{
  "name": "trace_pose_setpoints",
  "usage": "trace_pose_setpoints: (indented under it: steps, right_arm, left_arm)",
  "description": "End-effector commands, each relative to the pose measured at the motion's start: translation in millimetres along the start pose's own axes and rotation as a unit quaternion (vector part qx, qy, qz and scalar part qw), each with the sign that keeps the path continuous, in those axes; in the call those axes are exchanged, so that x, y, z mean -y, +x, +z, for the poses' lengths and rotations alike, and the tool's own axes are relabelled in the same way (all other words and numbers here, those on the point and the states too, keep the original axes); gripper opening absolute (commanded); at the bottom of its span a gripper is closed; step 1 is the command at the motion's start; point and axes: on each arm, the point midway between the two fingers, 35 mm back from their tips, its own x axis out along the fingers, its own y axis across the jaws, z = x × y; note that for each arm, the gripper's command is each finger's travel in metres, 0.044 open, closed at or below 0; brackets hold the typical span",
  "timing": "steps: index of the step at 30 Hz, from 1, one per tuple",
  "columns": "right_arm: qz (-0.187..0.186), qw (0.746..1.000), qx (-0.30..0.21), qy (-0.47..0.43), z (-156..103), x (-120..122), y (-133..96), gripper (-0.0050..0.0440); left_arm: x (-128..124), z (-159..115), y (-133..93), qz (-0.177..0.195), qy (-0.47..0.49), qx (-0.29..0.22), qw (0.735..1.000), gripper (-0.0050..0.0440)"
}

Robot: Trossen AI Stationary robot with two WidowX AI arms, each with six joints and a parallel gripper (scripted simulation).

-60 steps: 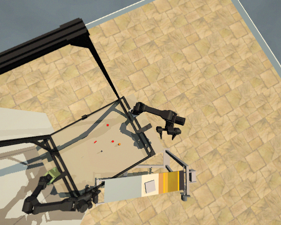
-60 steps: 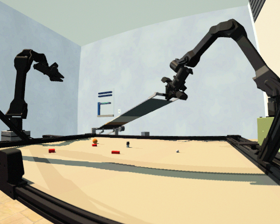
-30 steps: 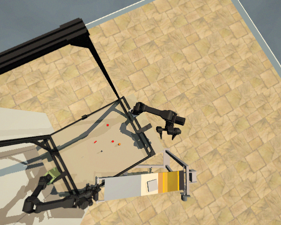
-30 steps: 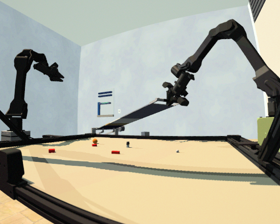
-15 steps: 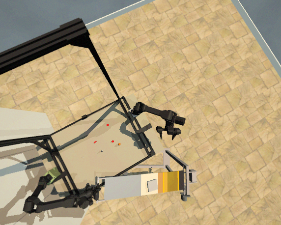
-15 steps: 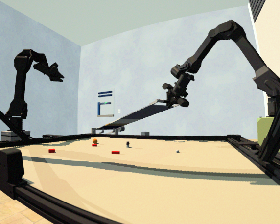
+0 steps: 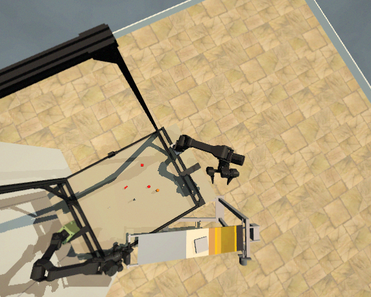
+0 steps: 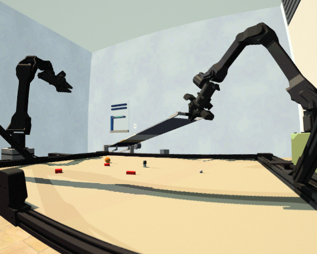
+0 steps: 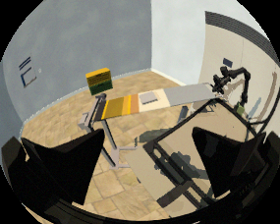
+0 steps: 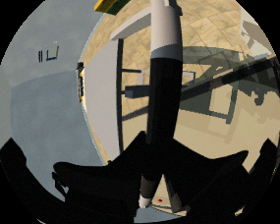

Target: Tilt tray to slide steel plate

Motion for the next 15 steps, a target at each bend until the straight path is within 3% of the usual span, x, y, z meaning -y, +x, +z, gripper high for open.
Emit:
trace_pose_setpoints:
  steps: [1,15]
  right_arm:
    - [0.03,1.0,0.002,-0.001,0.5,-24.5,-14.4,0.0]
    - [0.034,0.999,0.002,-0.001,0.5,-32.4,-19.5,0.0]
  left_arm:
    - [0.5,0.8,-0.3,-0.001,0.001,0.001,1.0,0.044]
    - [0.5,0.8,-0.3,-0.001,0.001,0.001,1.0,0.044]
